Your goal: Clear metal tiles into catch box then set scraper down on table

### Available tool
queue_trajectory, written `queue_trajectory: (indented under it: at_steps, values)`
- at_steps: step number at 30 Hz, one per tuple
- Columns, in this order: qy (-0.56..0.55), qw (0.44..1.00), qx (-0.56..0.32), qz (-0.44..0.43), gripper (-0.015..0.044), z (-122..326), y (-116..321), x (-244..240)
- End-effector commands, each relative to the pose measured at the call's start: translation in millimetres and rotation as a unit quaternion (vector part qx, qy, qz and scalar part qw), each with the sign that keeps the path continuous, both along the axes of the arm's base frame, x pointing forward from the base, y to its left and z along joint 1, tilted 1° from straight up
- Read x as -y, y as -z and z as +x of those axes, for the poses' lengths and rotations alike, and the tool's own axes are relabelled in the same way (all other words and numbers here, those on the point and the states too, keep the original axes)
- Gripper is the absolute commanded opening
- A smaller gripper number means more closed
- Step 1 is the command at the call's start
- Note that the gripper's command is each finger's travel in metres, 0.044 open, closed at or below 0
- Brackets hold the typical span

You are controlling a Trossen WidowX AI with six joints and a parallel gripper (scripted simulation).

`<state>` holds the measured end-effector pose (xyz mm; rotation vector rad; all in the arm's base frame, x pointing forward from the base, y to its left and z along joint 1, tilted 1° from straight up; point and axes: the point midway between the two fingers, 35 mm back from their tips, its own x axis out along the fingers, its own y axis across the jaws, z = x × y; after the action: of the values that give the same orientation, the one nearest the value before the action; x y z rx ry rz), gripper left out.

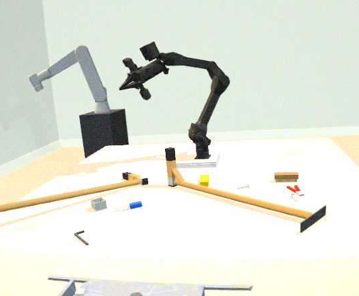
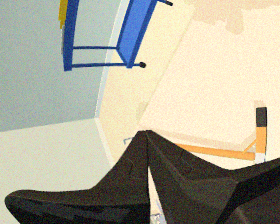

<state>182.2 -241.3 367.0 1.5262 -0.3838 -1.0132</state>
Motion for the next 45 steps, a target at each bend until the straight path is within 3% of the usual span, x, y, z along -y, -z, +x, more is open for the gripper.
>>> queue_trajectory:
  at_steps: [1, 23, 45]
  values:
    - [-0.035, 0.998, -0.052, -0.003, 0.0, 11.7, 8.6, -2.1]
    - [-0.256, 0.92, -0.294, -0.035, 0.0, 68.6, 58.5, -31.3]
    - [-0.493, 0.729, -0.466, -0.091, 0.0, 109.3, 105.2, -80.3]
